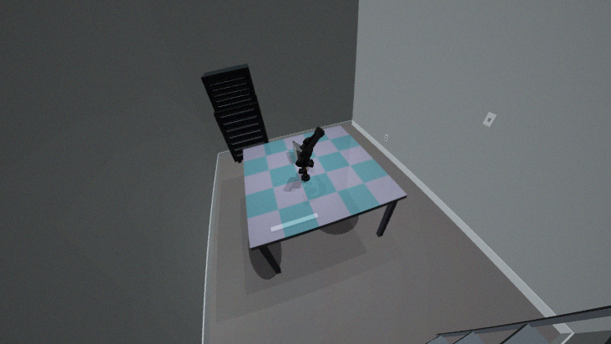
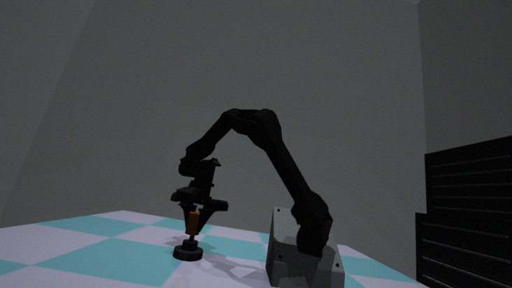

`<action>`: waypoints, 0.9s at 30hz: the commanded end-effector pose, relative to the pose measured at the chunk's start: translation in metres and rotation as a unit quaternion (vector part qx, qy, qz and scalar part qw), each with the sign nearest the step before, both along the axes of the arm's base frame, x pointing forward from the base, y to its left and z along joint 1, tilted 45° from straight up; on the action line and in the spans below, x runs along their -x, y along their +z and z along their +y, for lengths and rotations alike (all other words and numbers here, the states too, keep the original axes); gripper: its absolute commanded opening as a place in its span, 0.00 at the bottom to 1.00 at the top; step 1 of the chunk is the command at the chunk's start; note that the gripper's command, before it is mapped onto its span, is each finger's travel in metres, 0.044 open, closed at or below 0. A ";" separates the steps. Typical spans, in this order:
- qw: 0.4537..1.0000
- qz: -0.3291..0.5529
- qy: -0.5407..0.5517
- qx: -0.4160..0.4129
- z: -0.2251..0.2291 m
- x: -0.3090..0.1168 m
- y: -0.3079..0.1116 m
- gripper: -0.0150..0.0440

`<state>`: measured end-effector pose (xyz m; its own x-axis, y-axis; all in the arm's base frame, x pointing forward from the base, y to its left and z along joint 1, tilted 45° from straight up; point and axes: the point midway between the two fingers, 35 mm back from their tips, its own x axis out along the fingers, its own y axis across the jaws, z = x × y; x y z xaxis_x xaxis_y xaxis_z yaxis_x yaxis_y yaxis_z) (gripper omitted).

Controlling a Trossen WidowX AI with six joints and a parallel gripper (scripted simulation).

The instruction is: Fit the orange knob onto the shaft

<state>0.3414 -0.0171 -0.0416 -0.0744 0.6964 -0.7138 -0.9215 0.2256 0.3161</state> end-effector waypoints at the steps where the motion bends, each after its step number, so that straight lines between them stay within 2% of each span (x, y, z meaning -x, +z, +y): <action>1: 0.999 -0.024 0.024 -0.003 0.000 0.001 -0.001 0.25; 27: 0.999 -0.024 0.024 -0.003 0.003 0.000 -0.003 0.25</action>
